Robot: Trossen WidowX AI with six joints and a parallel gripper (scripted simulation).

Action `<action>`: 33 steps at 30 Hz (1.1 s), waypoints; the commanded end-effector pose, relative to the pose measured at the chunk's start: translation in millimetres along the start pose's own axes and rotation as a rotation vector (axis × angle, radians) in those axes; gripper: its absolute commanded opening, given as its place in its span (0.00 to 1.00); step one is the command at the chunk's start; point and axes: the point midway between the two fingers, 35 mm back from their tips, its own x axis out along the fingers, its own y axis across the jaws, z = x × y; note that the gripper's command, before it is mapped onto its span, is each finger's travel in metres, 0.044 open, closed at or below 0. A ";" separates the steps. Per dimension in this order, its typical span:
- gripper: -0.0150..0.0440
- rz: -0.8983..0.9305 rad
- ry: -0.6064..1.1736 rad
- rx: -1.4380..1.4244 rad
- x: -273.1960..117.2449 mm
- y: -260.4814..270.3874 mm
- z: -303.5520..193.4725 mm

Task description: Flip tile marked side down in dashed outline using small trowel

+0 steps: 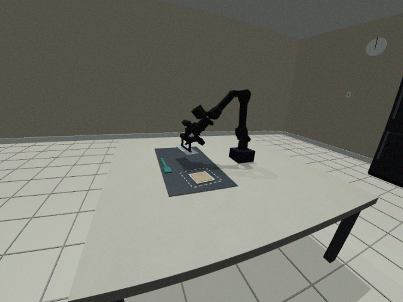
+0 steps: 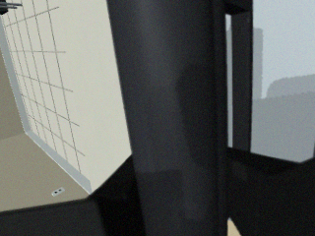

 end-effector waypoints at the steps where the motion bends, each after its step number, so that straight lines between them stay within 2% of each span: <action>1: 0.25 0.013 0.003 -0.006 -0.7 5.0 0.0; 20: 0.25 -0.004 -0.008 0.009 0.6 -0.7 2.1; 33: 0.25 -0.062 -0.284 0.270 12.4 -13.6 69.6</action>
